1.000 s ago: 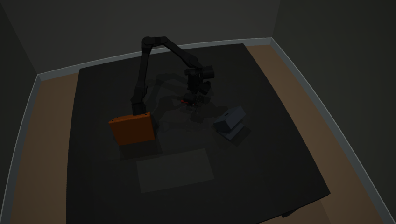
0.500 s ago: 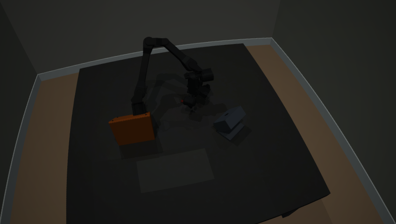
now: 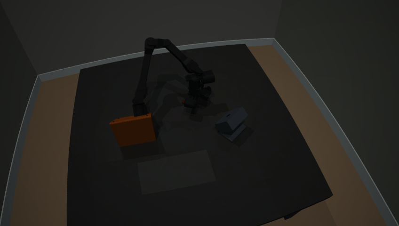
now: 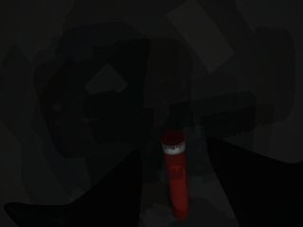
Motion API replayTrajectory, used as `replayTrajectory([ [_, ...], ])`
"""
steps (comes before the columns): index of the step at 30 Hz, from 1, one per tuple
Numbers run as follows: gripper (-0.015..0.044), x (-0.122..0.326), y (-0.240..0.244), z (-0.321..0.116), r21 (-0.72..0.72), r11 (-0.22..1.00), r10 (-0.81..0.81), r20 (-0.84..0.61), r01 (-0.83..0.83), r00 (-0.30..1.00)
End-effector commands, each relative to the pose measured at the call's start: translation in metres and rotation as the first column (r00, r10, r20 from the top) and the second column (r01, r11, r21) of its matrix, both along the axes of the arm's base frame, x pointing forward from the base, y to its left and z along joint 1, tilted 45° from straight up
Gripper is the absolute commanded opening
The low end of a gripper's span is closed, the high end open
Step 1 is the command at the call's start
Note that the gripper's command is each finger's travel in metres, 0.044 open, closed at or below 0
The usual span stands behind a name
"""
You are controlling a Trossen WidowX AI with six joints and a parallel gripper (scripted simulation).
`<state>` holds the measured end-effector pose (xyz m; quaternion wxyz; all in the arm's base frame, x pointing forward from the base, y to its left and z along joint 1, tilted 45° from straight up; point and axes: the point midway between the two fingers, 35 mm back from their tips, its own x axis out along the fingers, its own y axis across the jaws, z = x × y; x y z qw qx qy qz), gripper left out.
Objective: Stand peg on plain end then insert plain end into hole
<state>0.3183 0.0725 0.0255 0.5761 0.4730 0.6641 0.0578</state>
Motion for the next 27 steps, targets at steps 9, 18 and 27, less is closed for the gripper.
replayTrajectory([
  [9,0.0110,-0.0007,0.0007,-0.0003,0.005,1.000,-0.003,-0.004,0.003,1.000],
  [18,0.0051,-0.0007,0.0007,-0.0003,0.005,1.000,-0.003,-0.004,0.003,1.000],
  [27,0.0051,-0.0017,-0.0008,0.0017,-0.017,1.000,-0.021,0.016,0.021,1.000],
])
